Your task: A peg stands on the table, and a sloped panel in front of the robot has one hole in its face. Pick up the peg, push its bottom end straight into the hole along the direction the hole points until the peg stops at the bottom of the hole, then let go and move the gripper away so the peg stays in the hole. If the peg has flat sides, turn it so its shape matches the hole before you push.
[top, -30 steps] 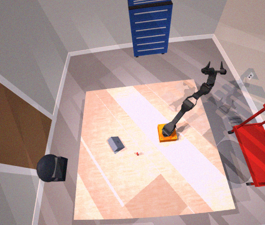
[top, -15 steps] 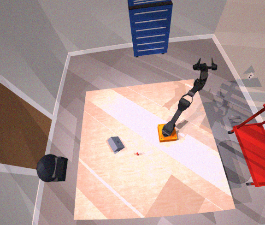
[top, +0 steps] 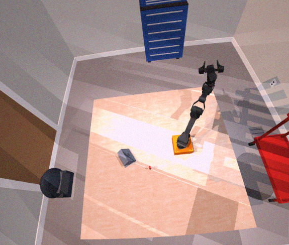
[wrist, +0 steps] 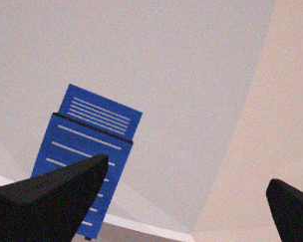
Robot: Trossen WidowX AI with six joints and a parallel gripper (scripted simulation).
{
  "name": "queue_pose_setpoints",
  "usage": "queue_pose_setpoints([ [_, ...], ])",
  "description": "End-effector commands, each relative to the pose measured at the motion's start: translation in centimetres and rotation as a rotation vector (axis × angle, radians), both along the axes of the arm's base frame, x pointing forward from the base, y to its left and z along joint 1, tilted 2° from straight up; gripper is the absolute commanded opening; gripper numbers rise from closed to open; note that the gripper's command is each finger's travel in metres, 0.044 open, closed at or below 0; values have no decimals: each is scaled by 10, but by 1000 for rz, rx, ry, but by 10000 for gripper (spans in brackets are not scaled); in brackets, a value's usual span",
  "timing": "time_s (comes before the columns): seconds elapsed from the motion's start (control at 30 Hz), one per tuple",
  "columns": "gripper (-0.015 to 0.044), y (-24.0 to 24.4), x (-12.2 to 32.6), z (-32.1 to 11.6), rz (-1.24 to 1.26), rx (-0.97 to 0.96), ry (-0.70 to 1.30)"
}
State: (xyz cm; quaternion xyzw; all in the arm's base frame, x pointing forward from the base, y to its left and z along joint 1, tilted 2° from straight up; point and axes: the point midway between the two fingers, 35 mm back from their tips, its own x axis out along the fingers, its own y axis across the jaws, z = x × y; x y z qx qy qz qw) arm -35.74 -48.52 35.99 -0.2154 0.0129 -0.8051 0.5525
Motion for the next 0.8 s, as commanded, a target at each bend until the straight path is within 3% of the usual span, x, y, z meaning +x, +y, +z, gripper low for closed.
queue_pose_setpoints([
  [0.0, 440, -14, 24, 1, 46, 7, -39],
  [0.77, 440, -83, 172, -28, 302, 138, -171],
])
